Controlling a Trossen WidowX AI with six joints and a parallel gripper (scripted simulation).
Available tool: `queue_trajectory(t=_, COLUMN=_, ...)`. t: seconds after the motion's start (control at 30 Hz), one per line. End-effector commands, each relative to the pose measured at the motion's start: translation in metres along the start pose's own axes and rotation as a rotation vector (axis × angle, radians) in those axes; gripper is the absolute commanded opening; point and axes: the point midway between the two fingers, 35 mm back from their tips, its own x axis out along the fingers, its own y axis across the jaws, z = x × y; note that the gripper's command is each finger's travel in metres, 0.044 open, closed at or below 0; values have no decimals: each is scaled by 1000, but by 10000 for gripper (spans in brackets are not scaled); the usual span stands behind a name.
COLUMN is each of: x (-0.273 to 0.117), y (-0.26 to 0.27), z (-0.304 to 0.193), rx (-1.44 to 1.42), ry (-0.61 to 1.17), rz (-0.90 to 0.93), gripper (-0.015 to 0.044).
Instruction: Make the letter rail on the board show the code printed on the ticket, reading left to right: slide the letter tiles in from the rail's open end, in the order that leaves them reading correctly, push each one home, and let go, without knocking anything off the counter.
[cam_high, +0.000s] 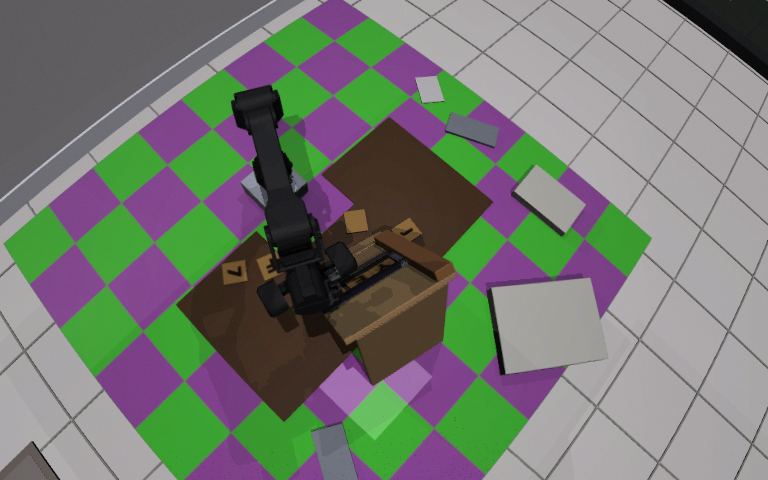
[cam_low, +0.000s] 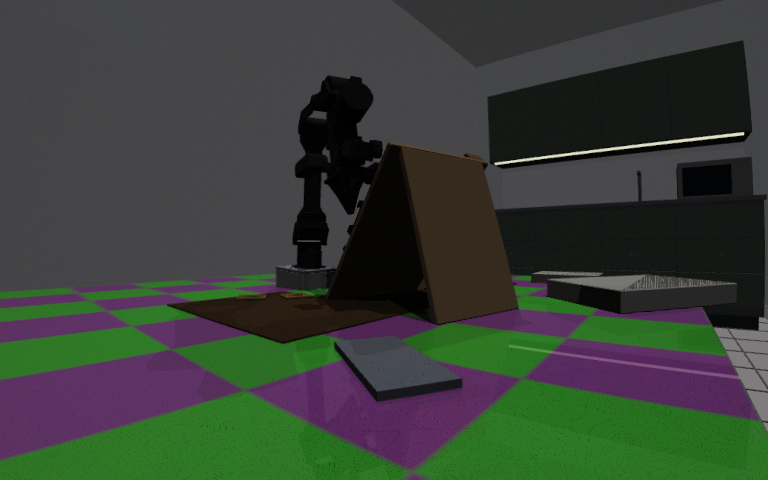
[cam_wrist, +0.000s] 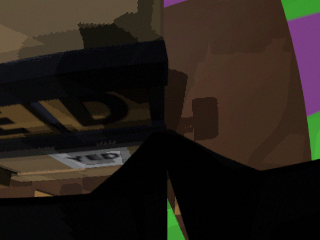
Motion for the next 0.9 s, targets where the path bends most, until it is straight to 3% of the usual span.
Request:
queue_trajectory(t=0.0, x=1, y=-1, z=3, rx=3, ry=-4, rz=-4, gripper=0)
queue_trajectory(t=0.87, x=6, y=-3, z=16, rx=3, ry=-5, rz=-5, gripper=0)
